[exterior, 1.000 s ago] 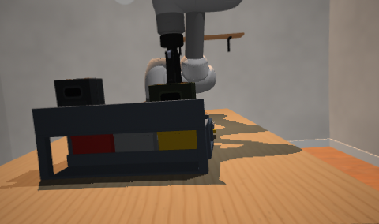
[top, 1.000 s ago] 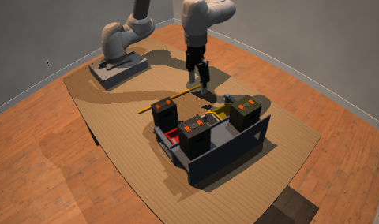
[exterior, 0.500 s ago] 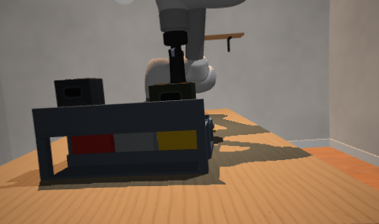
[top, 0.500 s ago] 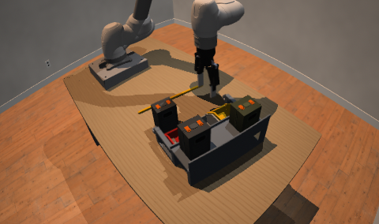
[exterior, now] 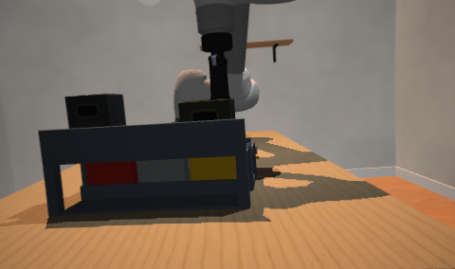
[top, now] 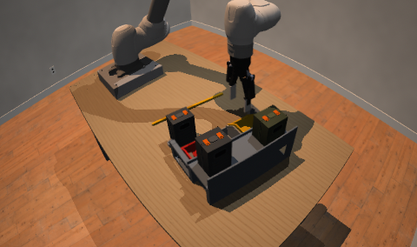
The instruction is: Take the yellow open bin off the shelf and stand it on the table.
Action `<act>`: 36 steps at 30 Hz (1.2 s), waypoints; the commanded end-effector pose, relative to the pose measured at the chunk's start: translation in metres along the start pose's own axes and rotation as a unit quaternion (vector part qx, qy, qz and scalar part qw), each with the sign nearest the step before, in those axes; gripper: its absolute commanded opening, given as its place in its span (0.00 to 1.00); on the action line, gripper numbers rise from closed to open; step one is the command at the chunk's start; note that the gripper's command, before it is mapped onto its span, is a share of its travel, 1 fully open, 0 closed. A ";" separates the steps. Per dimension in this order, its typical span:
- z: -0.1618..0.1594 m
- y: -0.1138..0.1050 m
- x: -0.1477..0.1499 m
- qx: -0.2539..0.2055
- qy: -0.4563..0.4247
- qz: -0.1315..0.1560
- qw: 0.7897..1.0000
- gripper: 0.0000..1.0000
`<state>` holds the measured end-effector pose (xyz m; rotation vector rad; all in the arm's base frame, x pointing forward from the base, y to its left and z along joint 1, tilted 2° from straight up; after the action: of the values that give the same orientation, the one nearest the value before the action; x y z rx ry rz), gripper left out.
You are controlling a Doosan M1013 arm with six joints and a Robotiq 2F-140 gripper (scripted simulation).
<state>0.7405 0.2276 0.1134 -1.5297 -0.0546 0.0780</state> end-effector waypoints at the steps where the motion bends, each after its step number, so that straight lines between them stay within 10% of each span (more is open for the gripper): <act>1: 0.000 0.000 0.000 0.000 0.000 0.000 1.000 0.57; 36: 0.002 0.000 0.005 0.000 0.000 0.000 1.000 0.57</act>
<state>0.7455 0.2301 0.1128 -1.5298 -0.0543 0.0786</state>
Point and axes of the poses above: the point where the finger pads meet when closed, its own y axis out along the fingers, its own x axis across the jaws, z = x × y, the point moved 3 cm from there along -y, back along the fingers, and after that the axes turned 7 degrees about -y, right-handed, at the moved point
